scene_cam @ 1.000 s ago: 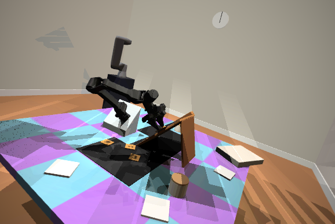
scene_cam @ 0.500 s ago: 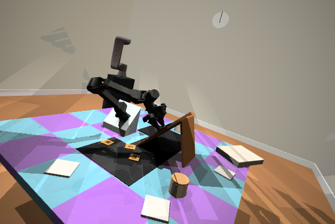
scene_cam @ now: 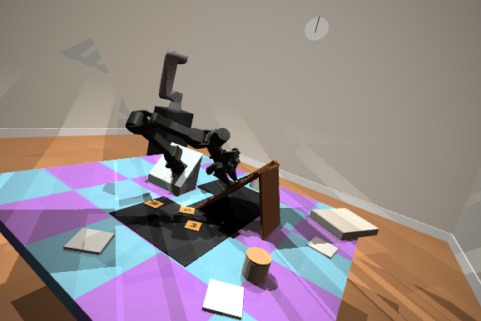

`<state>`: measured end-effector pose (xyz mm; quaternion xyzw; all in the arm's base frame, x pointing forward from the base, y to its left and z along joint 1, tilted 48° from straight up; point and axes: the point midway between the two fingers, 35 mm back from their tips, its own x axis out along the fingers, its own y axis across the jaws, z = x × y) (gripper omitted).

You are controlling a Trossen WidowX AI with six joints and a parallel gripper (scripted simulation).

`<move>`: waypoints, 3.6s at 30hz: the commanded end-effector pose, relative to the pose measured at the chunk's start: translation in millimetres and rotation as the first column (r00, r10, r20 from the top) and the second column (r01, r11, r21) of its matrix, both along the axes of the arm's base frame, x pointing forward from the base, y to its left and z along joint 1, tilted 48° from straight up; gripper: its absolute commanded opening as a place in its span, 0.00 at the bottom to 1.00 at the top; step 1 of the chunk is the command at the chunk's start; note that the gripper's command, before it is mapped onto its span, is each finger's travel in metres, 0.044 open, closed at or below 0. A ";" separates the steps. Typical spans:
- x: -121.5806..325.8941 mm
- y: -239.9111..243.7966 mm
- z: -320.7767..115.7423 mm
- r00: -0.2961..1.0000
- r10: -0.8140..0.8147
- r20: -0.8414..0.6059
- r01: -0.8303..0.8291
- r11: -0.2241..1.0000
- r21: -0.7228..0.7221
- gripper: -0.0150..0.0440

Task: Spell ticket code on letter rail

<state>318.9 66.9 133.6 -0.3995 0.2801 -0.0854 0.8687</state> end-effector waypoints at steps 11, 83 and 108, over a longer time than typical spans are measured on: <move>-1.1 4.0 -7.3 1.000 -0.006 -0.001 0.006 1.000 -0.001 0.25; -2.0 32.8 -34.2 1.000 -0.006 -0.001 0.006 1.000 0.001 0.25; -3.0 42.8 -45.0 1.000 -0.006 -0.001 0.006 1.000 0.002 0.25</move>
